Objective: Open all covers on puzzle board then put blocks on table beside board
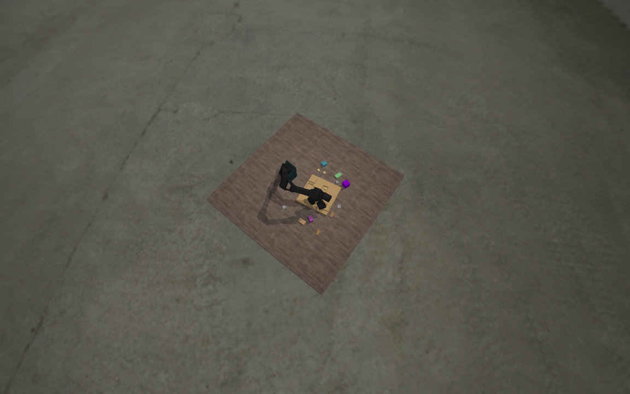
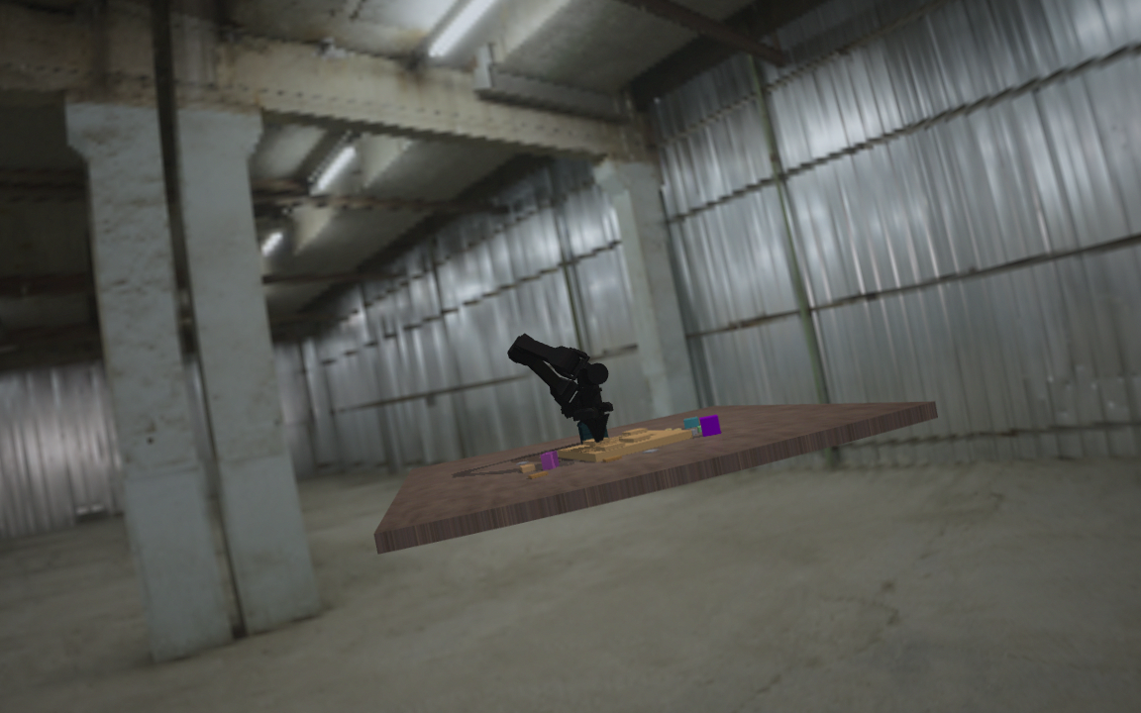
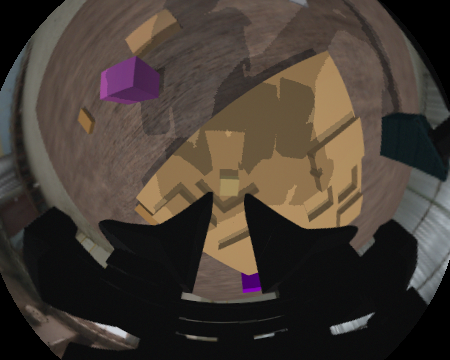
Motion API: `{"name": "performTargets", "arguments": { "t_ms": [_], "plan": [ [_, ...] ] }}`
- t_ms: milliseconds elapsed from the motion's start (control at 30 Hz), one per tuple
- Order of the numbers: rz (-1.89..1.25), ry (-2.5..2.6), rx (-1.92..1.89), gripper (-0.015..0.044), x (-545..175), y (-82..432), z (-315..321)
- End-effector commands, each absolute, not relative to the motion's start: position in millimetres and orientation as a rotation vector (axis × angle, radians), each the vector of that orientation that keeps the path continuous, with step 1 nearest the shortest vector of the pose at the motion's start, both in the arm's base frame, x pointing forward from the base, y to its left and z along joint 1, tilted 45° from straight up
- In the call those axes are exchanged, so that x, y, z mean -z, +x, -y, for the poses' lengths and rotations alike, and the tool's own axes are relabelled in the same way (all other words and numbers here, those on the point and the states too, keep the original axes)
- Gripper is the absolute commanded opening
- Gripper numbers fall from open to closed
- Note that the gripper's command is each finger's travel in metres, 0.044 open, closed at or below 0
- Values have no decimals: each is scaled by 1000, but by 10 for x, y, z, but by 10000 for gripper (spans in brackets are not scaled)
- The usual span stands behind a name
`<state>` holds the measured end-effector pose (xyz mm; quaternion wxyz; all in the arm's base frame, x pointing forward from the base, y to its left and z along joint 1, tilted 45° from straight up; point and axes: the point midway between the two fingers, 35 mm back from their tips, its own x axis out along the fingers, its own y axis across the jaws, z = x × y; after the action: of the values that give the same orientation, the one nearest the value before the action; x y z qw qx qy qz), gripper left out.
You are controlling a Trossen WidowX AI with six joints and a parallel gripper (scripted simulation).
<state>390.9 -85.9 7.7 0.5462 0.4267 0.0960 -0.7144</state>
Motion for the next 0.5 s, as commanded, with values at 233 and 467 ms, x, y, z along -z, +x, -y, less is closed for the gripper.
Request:
{"name": "performTargets", "arguments": {
  "t_ms": [233, 467],
  "plan": [
    [-227, 1005, 1692, 144, 2, 3905, 932],
    [-227, 1005, 1692, 144, 25, 3903, 953]
  ]
}}
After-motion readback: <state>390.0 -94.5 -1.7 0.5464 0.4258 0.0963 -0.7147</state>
